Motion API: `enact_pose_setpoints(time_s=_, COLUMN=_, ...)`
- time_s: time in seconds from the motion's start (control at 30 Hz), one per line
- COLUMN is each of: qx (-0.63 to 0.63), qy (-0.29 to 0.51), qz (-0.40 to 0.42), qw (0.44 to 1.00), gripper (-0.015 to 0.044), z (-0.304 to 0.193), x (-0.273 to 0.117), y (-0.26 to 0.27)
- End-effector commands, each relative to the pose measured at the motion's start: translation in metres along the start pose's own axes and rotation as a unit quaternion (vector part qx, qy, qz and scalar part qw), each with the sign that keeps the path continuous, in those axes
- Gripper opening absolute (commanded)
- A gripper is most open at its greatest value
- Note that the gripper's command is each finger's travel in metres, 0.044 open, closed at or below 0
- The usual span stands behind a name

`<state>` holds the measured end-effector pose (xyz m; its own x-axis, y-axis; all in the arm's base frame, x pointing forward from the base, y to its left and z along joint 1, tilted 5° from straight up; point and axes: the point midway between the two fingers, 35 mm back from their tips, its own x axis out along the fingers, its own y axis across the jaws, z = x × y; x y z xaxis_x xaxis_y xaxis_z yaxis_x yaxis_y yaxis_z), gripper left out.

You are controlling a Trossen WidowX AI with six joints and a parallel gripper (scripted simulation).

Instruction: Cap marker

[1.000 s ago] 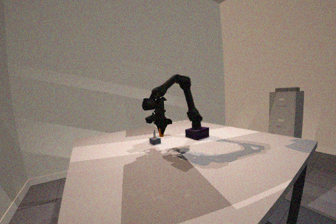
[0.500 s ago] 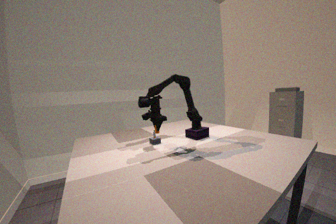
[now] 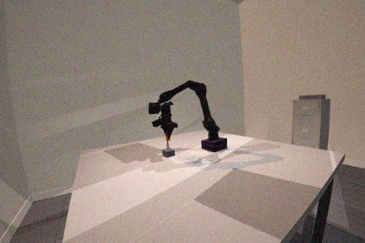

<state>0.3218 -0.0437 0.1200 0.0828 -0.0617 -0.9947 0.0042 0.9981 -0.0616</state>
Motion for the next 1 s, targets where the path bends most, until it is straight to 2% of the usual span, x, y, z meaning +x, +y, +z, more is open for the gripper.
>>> enact_pose_setpoints(time_s=0.0, qx=-0.002, qy=-0.001, qz=0.001, qw=1.000, gripper=0.0000, z=-0.003, x=-0.005, y=-0.015)
enact_pose_setpoints(time_s=0.53, qx=-0.002, qy=-0.001, qz=0.000, qw=1.000, gripper=0.0000, z=-0.006, x=0.000, y=-0.026)
enact_pose_setpoints(time_s=0.97, qx=-0.002, qy=-0.001, qz=0.000, qw=1.000, gripper=0.0000, z=-0.004, x=0.020, y=-0.027)
